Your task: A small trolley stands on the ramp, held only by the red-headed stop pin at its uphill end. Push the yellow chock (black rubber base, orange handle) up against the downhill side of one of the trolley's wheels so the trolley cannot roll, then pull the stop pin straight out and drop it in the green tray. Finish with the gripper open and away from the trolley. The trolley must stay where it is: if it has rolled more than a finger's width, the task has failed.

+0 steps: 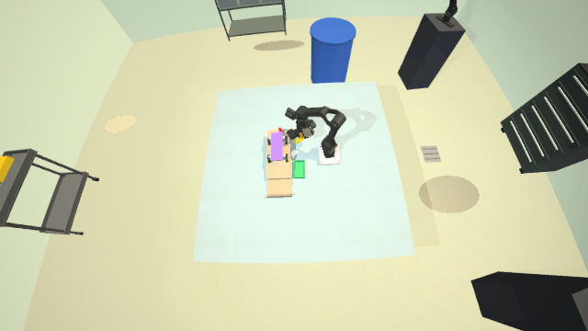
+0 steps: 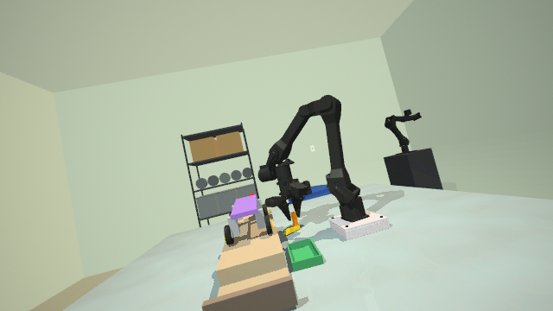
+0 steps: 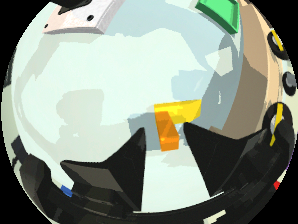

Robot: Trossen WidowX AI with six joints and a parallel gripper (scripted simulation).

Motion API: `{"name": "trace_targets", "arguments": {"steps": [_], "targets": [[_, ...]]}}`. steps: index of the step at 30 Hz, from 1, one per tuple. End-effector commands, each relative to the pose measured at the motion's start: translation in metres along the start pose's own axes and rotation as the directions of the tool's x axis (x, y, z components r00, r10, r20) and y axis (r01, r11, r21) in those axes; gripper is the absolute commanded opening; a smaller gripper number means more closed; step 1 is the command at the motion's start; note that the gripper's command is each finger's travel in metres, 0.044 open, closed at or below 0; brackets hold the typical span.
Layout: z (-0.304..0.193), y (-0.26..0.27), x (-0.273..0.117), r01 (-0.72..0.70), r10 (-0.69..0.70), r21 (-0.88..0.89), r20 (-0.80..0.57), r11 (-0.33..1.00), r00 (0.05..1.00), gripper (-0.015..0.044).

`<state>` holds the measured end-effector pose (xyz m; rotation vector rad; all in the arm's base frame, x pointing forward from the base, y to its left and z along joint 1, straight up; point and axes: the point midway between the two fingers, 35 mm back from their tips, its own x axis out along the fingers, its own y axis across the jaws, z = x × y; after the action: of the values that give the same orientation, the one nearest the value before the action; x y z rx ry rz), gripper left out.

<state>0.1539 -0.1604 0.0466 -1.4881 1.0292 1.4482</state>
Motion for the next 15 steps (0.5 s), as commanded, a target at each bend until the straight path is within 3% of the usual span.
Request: {"name": "trace_targets", "arguments": {"steps": [1, 8, 13, 15], "targets": [[0.0013, -0.0004, 0.0084, 0.003, -0.003, -0.002, 0.005, 1.0, 1.0, 0.019], [0.0016, -0.0003, 0.014, 0.003, -0.003, -0.002, 0.006, 1.0, 1.0, 0.019], [0.0008, 0.0003, 0.0108, -0.001, 0.001, 0.0, 0.003, 1.0, 1.0, 0.0059], [0.0008, 0.0003, 0.0108, -0.001, 0.001, 0.0, 0.003, 1.0, 1.0, 0.0045]]}}
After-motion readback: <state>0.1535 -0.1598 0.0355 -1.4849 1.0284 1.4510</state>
